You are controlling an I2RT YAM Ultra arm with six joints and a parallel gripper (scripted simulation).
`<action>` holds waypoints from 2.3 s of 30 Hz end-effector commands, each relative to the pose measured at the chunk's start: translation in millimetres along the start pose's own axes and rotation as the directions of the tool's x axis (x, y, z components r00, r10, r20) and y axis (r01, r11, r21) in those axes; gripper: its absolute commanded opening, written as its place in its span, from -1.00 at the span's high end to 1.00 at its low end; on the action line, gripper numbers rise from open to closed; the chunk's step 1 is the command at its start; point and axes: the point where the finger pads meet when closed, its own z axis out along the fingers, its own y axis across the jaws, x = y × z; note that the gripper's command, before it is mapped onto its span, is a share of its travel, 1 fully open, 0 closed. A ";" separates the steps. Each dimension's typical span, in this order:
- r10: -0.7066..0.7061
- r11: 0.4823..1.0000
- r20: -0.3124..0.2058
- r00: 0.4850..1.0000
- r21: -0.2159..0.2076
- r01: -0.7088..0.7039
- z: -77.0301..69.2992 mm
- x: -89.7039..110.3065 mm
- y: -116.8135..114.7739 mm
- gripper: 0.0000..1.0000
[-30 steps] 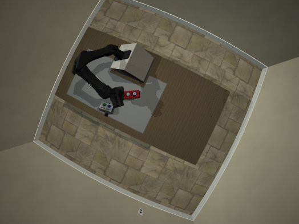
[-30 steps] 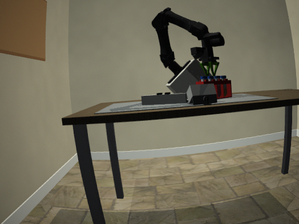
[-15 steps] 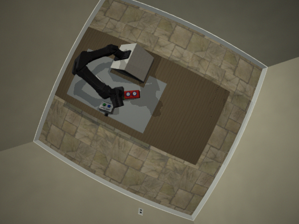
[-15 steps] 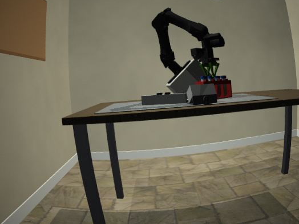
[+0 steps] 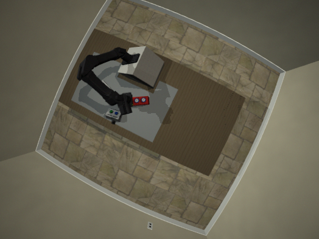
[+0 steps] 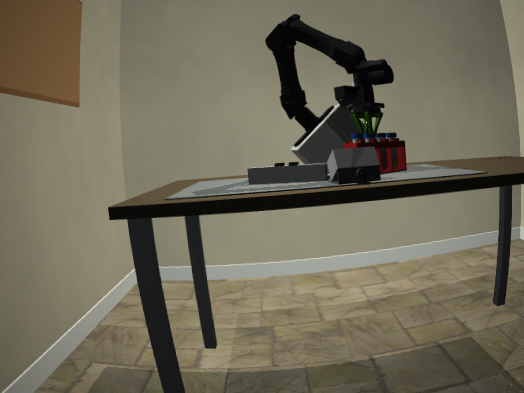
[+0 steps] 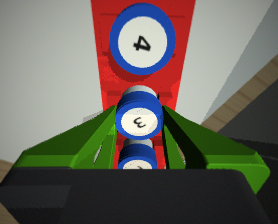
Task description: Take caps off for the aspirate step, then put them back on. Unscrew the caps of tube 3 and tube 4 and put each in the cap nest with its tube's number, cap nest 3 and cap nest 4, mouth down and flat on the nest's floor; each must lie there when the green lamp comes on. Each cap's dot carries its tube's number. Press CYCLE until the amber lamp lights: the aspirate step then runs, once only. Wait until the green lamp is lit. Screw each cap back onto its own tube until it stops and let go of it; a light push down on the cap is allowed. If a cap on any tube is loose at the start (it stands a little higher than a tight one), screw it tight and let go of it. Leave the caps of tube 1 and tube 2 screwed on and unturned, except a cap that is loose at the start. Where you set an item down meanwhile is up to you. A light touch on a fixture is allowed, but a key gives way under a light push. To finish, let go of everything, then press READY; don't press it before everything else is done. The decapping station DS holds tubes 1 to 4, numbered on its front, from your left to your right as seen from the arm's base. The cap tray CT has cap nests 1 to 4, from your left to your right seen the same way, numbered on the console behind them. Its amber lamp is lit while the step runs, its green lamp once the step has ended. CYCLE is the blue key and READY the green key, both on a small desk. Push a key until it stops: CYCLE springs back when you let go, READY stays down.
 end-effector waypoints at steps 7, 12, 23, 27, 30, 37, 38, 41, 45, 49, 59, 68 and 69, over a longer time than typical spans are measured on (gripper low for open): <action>-0.002 1.000 0.006 1.000 -0.011 0.002 -3.0 -0.9 2.2 1.00; -0.052 0.999 0.007 0.999 -0.011 0.052 -3.0 -1.0 2.2 1.00; -0.481 0.877 0.011 0.877 -0.007 0.481 -3.3 -1.0 2.2 1.00; -0.646 0.764 0.012 0.764 -0.005 0.646 -3.4 -0.9 2.2 1.00; -0.752 0.659 0.012 0.659 -0.003 0.753 -3.5 -0.9 2.2 1.00; -0.892 0.452 0.013 0.452 0.000 0.892 -3.6 -1.0 2.2 1.00; -0.913 0.407 0.013 0.407 0.001 0.914 -3.7 -0.9 2.2 1.00; -0.964 0.266 0.012 0.266 0.003 0.964 -3.8 -0.9 2.2 1.00; -0.998 0.069 0.012 0.069 0.005 0.998 -3.9 -0.9 2.2 1.00; -0.991 -0.131 0.010 -0.131 0.007 0.991 -4.0 -0.9 2.2 1.00; -0.862 -0.506 0.007 -0.506 0.011 0.862 -4.2 -0.9 2.2 1.00; -0.597 -0.802 0.002 -0.802 0.012 0.597 -4.4 -0.9 2.2 1.00; -0.597 -0.802 0.002 -0.802 0.012 0.597 -4.4 -0.9 2.2 1.00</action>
